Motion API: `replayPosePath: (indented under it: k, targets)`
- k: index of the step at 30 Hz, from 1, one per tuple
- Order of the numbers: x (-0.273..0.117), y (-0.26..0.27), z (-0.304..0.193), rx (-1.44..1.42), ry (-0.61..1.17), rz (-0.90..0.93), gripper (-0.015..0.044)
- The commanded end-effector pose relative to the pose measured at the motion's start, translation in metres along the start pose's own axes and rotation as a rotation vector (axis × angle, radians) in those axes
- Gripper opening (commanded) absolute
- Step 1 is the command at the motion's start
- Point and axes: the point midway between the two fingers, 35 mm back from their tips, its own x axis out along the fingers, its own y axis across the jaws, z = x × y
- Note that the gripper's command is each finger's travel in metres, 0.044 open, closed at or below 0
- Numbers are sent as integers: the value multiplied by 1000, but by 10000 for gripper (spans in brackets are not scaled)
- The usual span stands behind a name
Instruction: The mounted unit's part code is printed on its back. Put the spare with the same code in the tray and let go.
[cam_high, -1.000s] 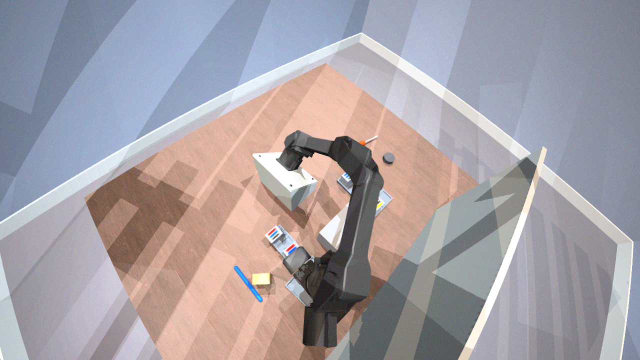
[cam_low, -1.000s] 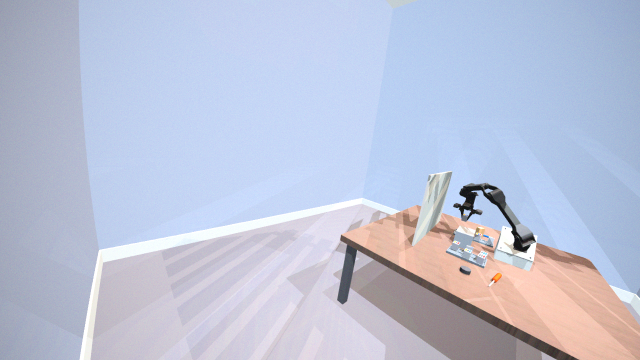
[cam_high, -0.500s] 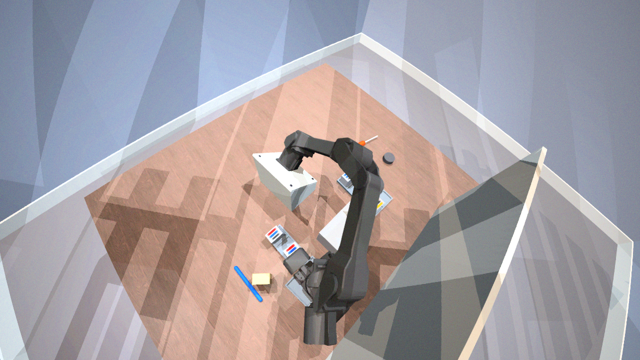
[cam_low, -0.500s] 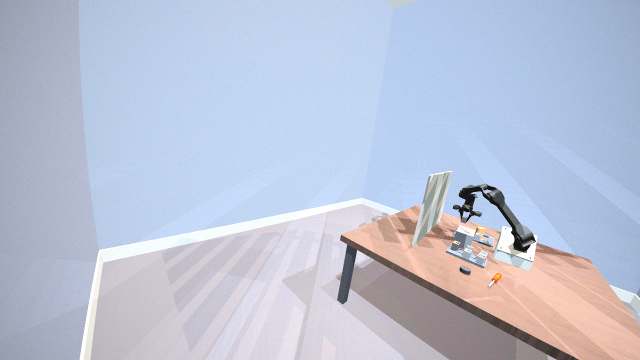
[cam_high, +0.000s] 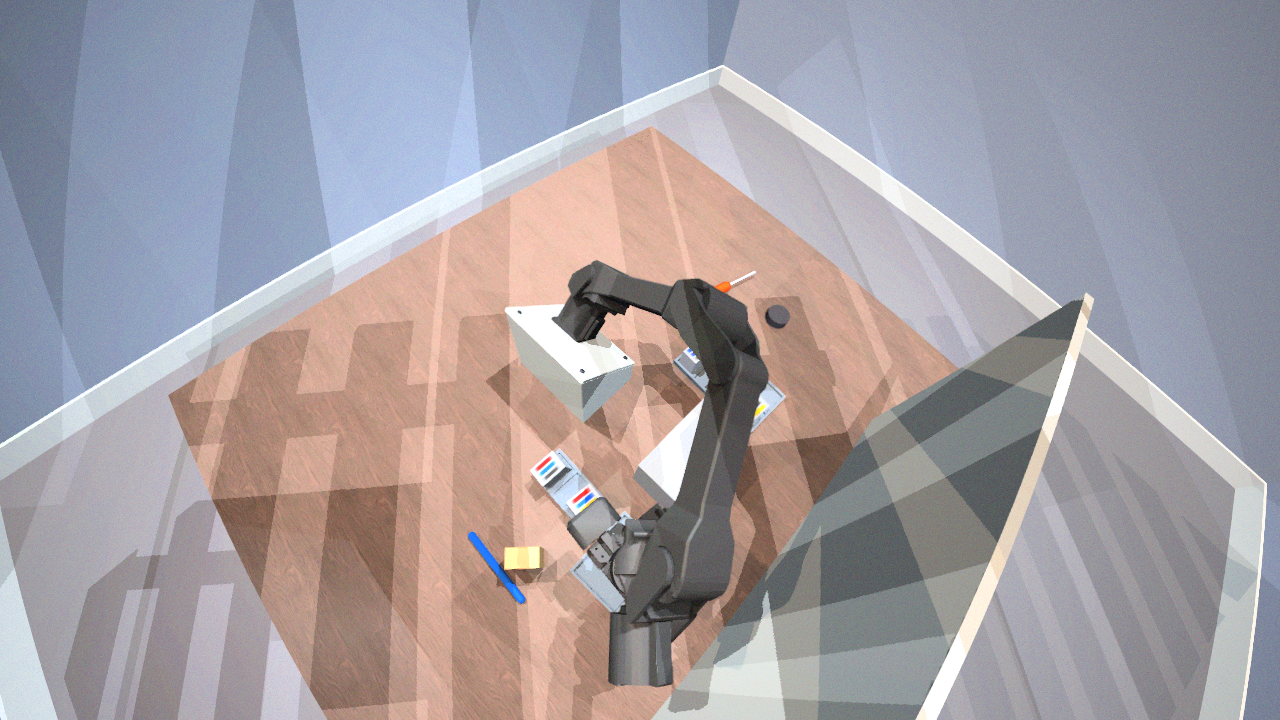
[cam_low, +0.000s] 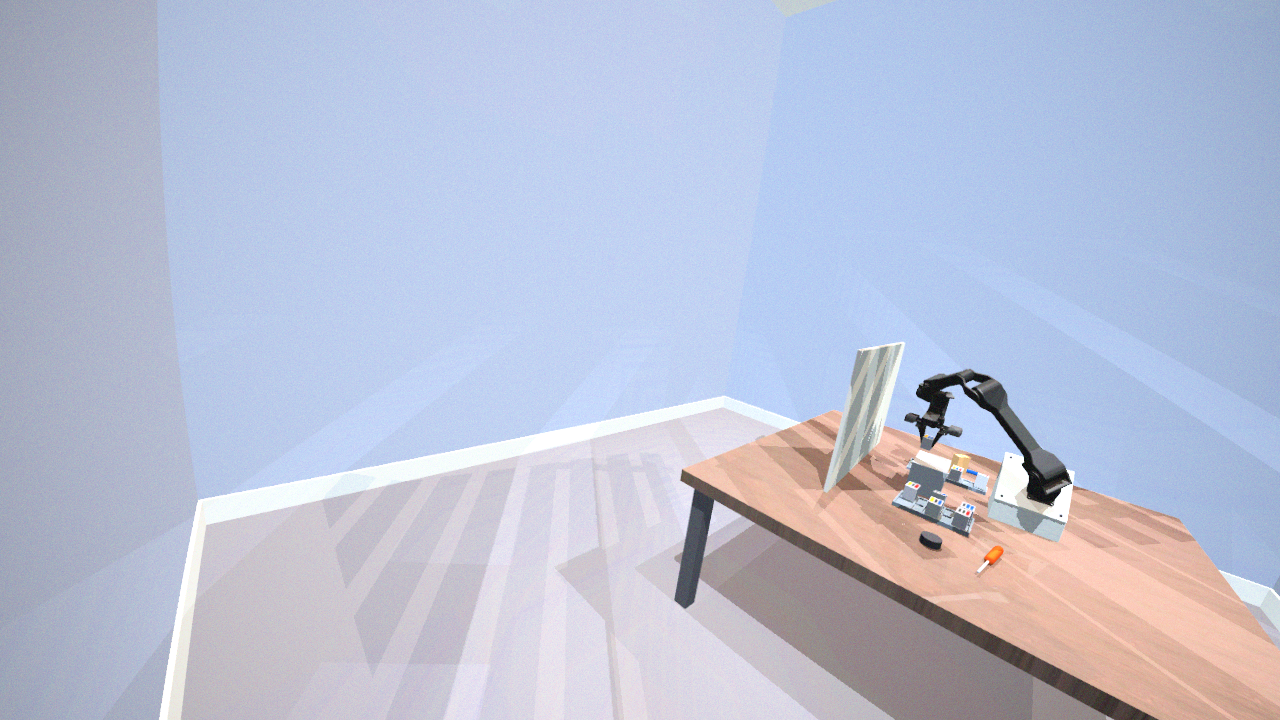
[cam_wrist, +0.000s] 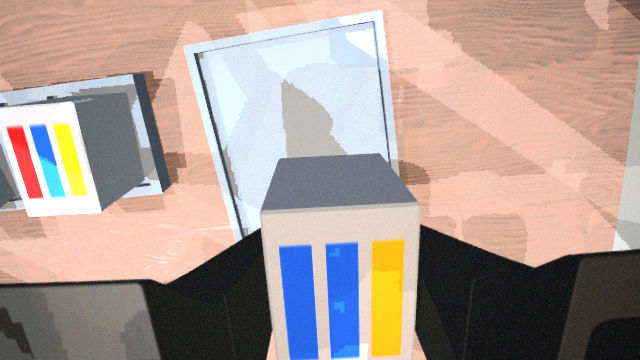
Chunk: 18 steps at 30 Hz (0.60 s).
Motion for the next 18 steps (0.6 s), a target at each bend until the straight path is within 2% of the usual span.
replayPosePath:
  k: [1,18]
  targets:
    - [7,2,0,10,-8,4,0]
    - [23,3,1,10,-9,4,0]
